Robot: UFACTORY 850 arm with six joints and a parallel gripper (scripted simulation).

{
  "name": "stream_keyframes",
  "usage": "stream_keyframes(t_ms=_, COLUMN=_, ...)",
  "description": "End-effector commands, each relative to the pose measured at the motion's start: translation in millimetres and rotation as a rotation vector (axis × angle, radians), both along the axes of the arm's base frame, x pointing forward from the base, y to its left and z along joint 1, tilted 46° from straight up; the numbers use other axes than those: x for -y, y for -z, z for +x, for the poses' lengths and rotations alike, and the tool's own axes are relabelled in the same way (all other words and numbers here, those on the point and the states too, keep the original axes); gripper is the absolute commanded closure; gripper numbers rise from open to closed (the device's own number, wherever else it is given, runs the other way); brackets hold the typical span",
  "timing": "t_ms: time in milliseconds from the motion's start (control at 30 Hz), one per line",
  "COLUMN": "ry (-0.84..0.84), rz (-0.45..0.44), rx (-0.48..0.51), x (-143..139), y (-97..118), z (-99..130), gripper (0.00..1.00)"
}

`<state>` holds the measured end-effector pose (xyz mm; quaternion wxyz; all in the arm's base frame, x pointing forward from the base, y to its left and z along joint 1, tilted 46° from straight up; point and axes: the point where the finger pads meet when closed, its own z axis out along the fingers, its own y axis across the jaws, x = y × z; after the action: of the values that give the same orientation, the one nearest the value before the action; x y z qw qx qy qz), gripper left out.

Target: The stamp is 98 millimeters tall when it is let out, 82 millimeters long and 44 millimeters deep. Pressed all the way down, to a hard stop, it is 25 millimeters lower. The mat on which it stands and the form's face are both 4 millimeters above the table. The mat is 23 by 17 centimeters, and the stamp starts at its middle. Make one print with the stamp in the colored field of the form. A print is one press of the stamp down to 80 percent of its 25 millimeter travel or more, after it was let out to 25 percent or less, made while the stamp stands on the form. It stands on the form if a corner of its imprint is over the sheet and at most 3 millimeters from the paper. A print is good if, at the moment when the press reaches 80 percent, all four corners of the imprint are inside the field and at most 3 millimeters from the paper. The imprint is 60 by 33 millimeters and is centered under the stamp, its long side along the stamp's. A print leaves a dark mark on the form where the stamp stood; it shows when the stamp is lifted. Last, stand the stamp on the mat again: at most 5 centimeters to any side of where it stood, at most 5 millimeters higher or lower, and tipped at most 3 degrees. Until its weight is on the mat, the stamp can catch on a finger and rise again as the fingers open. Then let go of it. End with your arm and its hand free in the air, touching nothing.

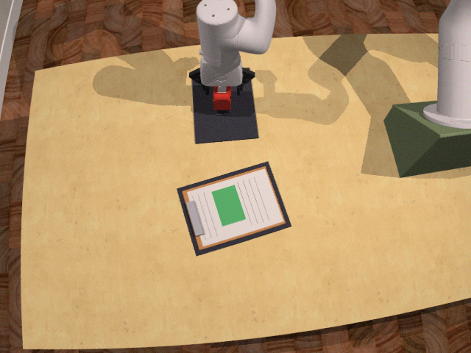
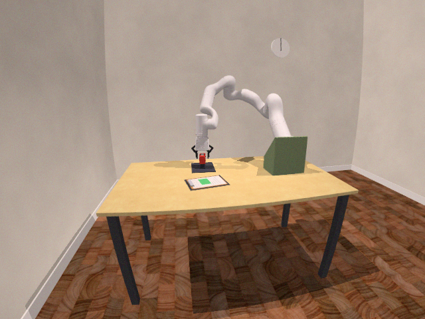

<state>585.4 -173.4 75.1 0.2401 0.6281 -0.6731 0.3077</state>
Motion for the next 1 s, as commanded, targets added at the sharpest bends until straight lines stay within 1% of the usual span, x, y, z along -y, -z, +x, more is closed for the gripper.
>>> stream_keyframes(t_ms=0, ry=-0.001, rz=0.000, rx=0.002, x=8.4, y=8.0, z=2.0, gripper=0.13)
stream_keyframes(t_ms=167, ry=-0.001, rz=0.000, rx=0.002, x=11.7, y=11.2, z=2.3, gripper=0.13)
stream_keyframes(t_ms=600, ry=-0.001, rz=0.000, rx=0.002, x=11.8, y=11.3, z=2.3, gripper=0.13)
stream_keyframes(t_ms=633, ry=-0.001, rz=0.000, rx=0.002, x=11.8, y=11.3, z=2.3, gripper=0.73)
stream_keyframes(t_ms=967, ry=-0.001, rz=0.000, rx=0.002, x=11.8, y=11.3, z=2.3, gripper=0.73)
